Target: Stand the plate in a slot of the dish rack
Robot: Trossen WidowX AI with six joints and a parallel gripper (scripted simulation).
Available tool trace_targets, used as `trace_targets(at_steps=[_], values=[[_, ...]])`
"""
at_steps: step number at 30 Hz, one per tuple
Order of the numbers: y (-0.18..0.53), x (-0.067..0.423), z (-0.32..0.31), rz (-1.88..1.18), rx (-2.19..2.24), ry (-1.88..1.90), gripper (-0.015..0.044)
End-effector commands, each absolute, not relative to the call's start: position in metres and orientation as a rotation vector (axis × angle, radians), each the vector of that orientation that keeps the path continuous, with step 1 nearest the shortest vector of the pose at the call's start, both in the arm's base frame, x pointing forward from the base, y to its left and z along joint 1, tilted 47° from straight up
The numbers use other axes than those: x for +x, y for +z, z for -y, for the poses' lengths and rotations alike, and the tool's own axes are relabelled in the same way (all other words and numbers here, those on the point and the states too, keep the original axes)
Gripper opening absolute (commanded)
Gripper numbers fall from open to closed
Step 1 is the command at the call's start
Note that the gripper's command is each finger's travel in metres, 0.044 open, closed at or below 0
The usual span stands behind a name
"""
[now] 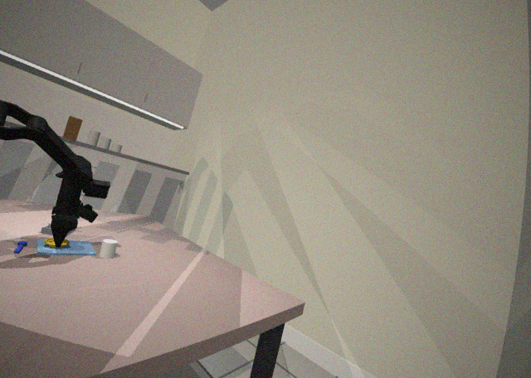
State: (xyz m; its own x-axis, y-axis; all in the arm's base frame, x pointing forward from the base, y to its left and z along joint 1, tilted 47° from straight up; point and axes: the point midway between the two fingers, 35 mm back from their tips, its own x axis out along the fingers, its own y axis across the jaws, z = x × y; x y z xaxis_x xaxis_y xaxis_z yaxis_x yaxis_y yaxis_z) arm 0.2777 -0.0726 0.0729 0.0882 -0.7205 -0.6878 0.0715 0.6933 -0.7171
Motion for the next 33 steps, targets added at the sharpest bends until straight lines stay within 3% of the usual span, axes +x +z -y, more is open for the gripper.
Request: trace_targets(at_steps=[1,22,33], values=[[0.068,0.276,0.077,-1.372,-0.606,-0.644,0.0400],[0.068,0.276,0.078,-1.372,-0.606,-0.644,0.0292],[0.097,0.283,0.041,-1.358,-0.623,-0.590,0.0004]])
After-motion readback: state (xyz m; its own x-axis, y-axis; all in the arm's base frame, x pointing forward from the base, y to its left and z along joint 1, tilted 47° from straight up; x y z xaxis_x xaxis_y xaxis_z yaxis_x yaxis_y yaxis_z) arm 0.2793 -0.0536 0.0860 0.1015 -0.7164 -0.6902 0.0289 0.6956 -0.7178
